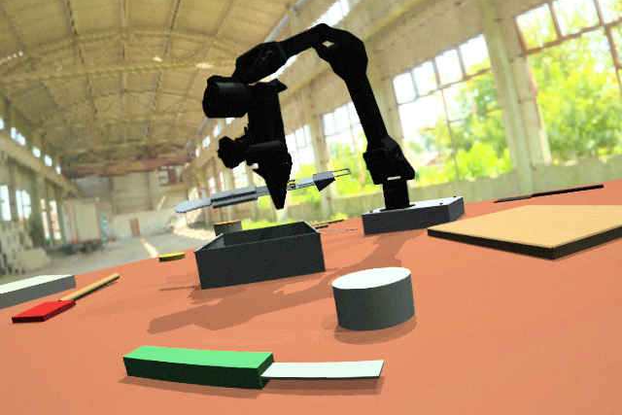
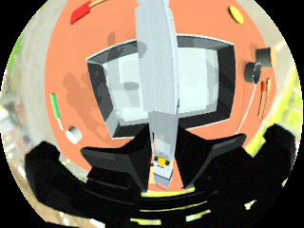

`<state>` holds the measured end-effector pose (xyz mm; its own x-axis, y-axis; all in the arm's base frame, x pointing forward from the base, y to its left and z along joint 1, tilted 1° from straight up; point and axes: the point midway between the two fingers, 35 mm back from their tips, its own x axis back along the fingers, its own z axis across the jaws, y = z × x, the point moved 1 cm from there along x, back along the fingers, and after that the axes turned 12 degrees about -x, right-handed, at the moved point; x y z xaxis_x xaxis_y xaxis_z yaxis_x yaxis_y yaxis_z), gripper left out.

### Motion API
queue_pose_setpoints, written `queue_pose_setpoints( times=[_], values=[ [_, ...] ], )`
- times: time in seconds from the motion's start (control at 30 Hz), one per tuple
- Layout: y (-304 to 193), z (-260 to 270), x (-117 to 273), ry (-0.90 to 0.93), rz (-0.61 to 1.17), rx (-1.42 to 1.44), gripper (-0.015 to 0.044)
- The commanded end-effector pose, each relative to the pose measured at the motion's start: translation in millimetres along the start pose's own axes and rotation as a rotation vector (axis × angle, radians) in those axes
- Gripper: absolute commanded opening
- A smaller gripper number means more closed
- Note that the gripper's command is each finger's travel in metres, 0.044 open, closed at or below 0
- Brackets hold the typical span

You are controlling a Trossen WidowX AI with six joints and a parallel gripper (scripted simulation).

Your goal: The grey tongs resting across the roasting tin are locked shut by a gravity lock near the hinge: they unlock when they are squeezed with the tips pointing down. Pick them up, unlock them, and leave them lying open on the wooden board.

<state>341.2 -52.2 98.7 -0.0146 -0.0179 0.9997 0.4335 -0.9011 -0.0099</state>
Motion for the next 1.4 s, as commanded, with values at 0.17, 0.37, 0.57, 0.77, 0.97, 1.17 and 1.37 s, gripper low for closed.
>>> queue_pose_setpoints(
  times=[0.17,0.37,0.57,0.77,0.97,1.17,1.37],
  values=[
    [-26,28,-2,0.009,-0.004,-0.175,-0.0150],
    [-48,44,-4,0.010,-0.002,-0.305,-0.0150],
    [-72,59,-6,0.012,0.000,-0.437,-0.0150],
    [-96,72,-9,0.013,0.003,-0.570,-0.0150],
    [-122,84,-11,0.013,0.007,-0.702,-0.0150],
    [-149,93,-13,0.012,0.010,-0.836,-0.0150],
    [-165,97,-15,0.012,0.012,-0.913,-0.0150]
  ],
)
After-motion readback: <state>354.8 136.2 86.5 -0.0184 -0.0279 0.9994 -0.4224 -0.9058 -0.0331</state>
